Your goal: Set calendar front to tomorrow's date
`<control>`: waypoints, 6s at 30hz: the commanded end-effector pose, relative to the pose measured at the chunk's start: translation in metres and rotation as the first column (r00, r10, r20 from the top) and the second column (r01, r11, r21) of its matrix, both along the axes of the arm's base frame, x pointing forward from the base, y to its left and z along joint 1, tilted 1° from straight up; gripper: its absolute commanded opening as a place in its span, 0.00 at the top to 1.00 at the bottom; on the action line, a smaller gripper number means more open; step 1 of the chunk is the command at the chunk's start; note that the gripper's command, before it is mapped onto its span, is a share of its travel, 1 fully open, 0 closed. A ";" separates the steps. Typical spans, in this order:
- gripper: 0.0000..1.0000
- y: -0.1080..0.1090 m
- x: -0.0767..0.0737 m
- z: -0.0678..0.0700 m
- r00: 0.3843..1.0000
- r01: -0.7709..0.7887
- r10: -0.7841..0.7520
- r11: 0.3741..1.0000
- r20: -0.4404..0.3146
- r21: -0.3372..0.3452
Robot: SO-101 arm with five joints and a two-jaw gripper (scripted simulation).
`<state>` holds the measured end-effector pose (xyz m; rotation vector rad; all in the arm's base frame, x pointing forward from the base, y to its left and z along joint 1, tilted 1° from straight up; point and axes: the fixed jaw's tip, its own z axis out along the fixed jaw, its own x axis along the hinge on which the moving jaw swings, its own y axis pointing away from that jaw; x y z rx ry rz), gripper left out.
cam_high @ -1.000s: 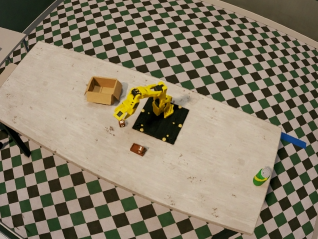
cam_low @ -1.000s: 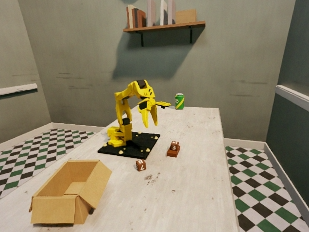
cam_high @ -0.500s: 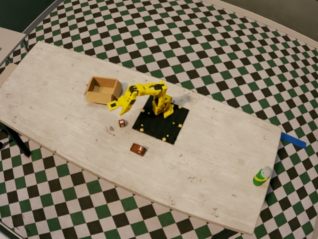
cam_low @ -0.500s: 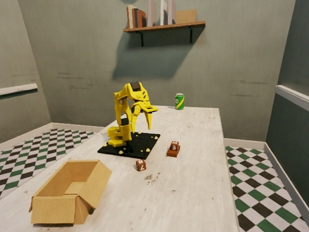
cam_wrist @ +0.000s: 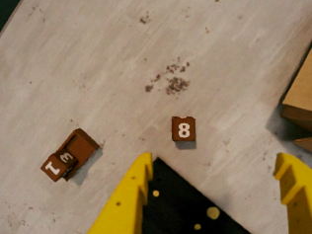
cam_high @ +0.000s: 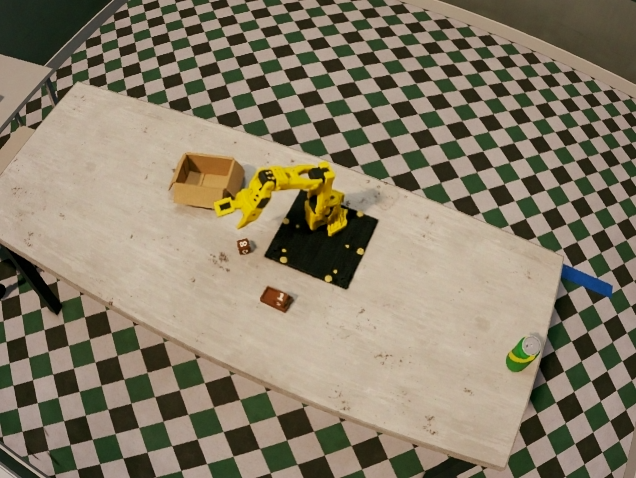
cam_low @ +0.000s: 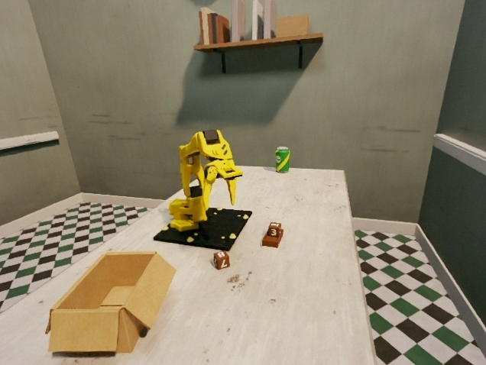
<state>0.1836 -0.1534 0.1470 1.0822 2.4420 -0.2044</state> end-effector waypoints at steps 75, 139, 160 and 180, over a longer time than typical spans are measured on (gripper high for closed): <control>0.65 0.008 -0.011 -0.131 0.929 0.090 0.039 0.940 -0.367 0.328; 0.79 0.002 -0.020 -0.149 0.929 0.090 0.040 0.940 -0.367 0.329; 0.83 0.002 -0.020 -0.149 0.929 0.090 0.040 0.940 -0.367 0.329; 1.00 0.002 -0.020 -0.149 0.929 0.090 0.040 0.940 -0.367 0.329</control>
